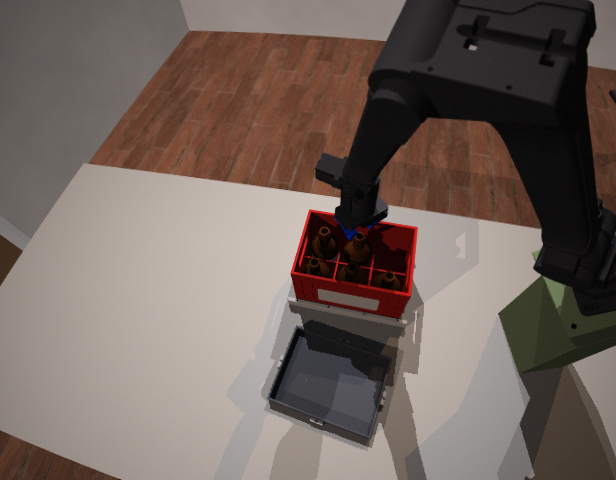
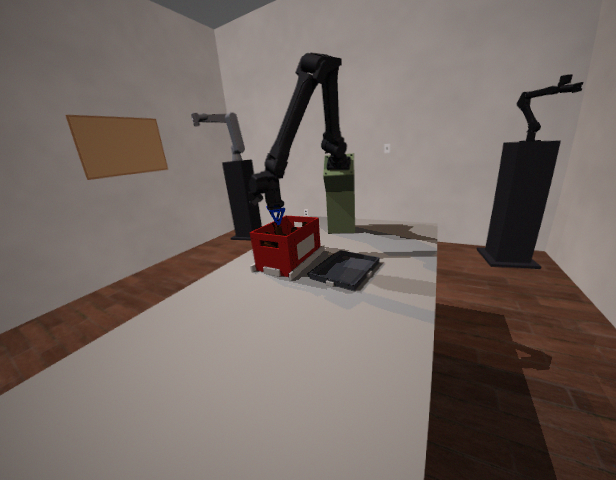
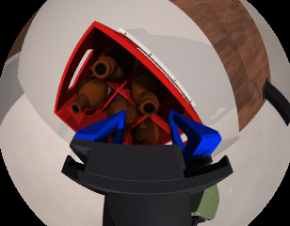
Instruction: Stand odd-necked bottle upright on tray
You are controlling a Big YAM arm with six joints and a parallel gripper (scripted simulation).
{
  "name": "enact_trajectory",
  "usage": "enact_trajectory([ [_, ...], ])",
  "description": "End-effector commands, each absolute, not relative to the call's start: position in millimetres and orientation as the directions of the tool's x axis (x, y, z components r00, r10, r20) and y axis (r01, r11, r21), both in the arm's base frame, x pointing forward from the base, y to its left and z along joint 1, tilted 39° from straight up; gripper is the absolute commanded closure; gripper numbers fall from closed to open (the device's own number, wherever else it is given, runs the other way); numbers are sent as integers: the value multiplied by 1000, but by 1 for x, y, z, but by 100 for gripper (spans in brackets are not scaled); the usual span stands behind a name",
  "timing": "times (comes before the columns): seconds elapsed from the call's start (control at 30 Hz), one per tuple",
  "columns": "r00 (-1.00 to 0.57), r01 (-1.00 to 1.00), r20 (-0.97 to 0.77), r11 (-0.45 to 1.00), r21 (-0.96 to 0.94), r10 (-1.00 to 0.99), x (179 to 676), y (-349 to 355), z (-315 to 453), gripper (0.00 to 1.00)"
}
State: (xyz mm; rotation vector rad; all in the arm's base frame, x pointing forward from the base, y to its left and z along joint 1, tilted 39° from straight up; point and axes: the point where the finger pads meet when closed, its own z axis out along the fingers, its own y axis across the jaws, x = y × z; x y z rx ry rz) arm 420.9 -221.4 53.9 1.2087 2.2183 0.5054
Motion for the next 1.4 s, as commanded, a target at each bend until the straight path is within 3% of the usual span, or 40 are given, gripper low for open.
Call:
enact_trajectory([
  [0.0,-438,647,-276,514,564,855,423,-217,45,39],
  [1.37,-436,639,-289,519,567,852,451,-218,24,39],
])
